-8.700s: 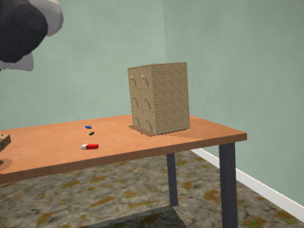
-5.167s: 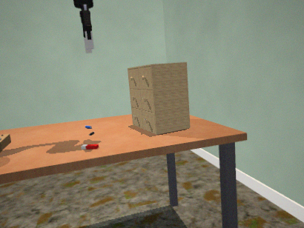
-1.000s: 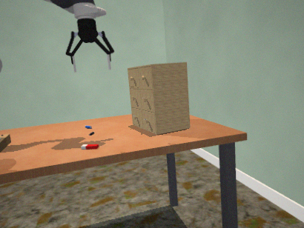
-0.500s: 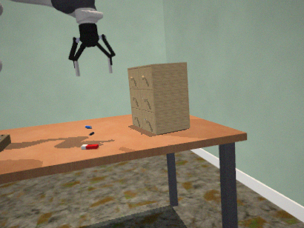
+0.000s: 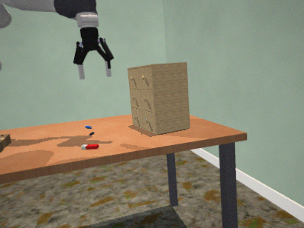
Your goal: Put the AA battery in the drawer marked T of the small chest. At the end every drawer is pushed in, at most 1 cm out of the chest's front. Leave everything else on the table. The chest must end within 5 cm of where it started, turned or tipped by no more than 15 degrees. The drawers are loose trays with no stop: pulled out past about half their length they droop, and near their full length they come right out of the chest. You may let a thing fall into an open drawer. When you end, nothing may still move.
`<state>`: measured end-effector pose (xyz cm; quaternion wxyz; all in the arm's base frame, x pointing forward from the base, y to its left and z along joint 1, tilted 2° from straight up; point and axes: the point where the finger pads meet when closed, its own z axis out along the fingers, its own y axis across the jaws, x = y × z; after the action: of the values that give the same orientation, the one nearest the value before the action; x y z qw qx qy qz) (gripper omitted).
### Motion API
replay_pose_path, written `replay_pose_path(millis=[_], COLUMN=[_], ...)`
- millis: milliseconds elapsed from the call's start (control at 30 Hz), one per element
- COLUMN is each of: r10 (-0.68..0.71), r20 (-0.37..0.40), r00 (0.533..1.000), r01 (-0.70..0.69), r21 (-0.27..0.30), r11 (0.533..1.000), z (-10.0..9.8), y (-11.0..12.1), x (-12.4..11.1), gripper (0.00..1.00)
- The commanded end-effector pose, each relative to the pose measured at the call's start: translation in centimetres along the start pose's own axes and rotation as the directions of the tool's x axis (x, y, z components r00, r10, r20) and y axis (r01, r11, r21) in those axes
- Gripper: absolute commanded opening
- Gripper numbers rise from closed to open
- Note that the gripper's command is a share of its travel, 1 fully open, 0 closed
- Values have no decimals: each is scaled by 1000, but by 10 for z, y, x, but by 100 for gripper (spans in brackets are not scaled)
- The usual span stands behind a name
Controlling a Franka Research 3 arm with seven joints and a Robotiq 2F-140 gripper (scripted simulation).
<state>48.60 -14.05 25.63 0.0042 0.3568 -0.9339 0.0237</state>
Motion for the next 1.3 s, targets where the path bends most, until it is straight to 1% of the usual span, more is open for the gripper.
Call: replay_pose_path(millis=[0,267,333,700,833,900,1267], r10=[193,343,343,496,535,535,604], r20=[0,-3,-3,-5,-6,-6,-7], r00=[981,939,939,868,845,845,797], r01=[-193,-343,-343,-496,-535,-535,-604], r21=[-17,-17,-17,-16,-16,-16,-15], r11=[981,939,939,868,845,845,797], z=[5,12,12,20,22,22,26], y=[5,6,6,8,8,8,9], x=[-4,-7,-7,-10,-10,-10,-12], gripper=[100,100,100,100,100,100,100])
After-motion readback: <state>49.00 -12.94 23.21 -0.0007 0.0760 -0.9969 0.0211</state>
